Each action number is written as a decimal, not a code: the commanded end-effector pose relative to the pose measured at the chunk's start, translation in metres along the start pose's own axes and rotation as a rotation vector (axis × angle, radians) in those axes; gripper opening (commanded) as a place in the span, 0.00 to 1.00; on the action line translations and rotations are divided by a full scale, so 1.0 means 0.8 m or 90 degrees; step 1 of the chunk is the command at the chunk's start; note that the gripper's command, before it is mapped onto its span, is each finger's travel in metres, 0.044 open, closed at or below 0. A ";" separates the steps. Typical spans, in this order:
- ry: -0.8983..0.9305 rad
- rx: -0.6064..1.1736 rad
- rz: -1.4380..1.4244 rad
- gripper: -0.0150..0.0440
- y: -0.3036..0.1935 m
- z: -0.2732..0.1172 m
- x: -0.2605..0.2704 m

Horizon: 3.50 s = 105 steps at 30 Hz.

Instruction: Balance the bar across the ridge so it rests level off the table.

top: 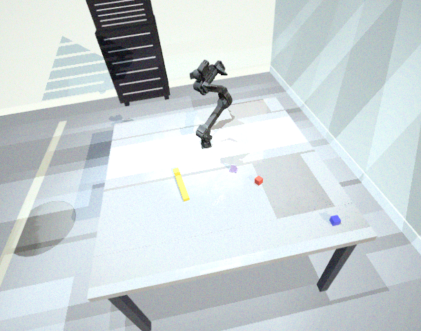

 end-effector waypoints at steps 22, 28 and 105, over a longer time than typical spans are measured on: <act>0.039 -0.157 0.070 0.79 0.103 0.014 -0.106; 0.022 -0.193 0.087 0.79 0.119 0.020 -0.136; -0.568 0.896 -0.056 0.79 -0.054 0.133 -0.563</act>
Point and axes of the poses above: the point midway between the two fingers, 35 mm back from their tips, its own z axis out along the fingers, its own x axis across the jaws, y = z × x, the point moved 10 cm from there along -z, back along the fingers, and after that the axes turned 7 degrees about z, right-handed, at the moved point
